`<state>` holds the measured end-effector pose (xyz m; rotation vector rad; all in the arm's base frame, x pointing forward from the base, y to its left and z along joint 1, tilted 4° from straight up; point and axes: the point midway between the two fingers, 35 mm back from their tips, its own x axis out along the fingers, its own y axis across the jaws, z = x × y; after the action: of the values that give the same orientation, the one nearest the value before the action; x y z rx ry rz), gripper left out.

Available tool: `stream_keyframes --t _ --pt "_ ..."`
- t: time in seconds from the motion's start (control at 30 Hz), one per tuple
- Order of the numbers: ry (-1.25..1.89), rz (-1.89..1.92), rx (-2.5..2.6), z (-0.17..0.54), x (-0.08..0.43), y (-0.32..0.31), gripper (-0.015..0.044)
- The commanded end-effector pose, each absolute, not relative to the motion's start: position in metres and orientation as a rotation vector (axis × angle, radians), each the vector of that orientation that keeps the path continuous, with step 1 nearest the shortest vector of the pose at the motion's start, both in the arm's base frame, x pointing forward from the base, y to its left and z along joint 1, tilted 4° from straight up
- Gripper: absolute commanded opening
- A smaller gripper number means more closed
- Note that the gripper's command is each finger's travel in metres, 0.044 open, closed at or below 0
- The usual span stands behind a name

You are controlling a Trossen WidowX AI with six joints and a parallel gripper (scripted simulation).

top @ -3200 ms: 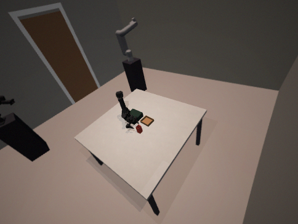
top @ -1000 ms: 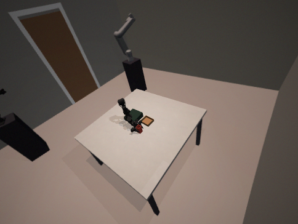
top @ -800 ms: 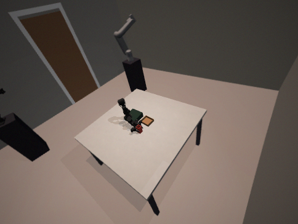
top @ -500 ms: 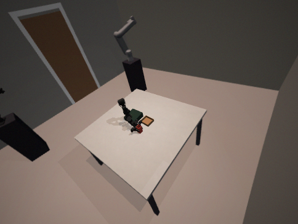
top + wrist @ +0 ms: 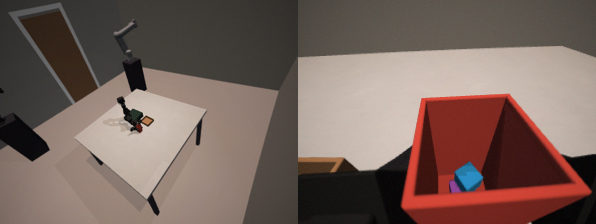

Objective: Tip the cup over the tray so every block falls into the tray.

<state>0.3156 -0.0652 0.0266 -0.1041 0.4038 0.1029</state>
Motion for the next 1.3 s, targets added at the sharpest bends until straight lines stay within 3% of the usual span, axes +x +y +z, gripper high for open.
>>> stream_keyframes --t 0.0,0.83,1.27 --pt "0.4 0.097 -0.101 0.033 0.316 -0.065 0.0" --pt "0.399 0.098 -0.102 0.069 0.316 -0.063 0.0" --pt "0.41 0.163 -0.112 0.069 0.323 -0.02 0.0"
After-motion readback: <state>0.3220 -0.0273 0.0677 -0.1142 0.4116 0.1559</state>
